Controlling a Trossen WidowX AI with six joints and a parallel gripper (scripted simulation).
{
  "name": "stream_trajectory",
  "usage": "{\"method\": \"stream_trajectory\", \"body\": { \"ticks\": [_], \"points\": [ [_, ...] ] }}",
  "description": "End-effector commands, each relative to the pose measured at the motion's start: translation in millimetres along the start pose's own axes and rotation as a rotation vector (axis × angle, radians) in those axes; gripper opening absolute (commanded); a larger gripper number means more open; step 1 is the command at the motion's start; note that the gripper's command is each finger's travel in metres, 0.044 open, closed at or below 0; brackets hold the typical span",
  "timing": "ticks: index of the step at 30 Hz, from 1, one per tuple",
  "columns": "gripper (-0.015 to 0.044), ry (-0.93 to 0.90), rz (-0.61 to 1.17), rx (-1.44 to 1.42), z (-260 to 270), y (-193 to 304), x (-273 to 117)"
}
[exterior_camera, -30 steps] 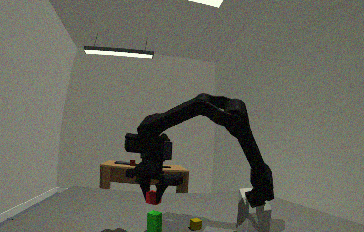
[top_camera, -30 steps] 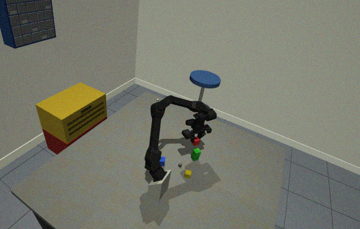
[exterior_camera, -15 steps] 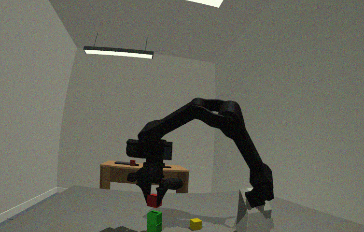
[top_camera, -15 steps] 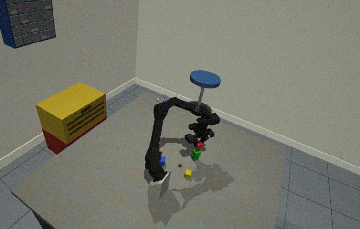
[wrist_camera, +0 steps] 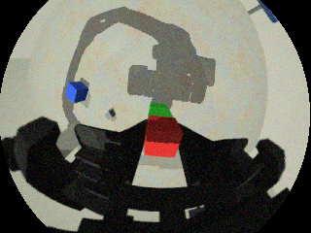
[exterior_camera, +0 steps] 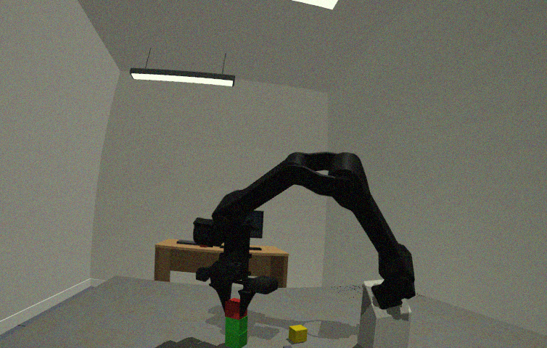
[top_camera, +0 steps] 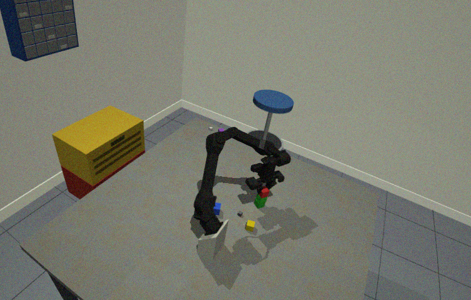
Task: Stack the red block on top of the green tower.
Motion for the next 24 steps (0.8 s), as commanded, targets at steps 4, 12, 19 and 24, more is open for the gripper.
{"method": "stream_trajectory", "body": {
  "ticks": [4,12,19,24],
  "points": [
    [0.0,-0.001,-0.004,0.003,0.2,-0.2,0.4],
    [0.0,-0.001,-0.004,0.003,0.2,-0.2,1.2],
    [0.0026,-0.001,0.0,0.001,0.2,0.1,0.7],
    [0.0158,-0.001,0.0,0.001,0.2,0.1,0.7]
  ]
}}
Point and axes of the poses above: the point midway between the two fingers, 35 mm back from their tips, its own x axis out along the fingers, its own z axis across the jaws, y = z × x, the point moved 5 cm from there along -x, back along the fingers, and after that the axes turned 1 degree about x, right-handed, at the moved point
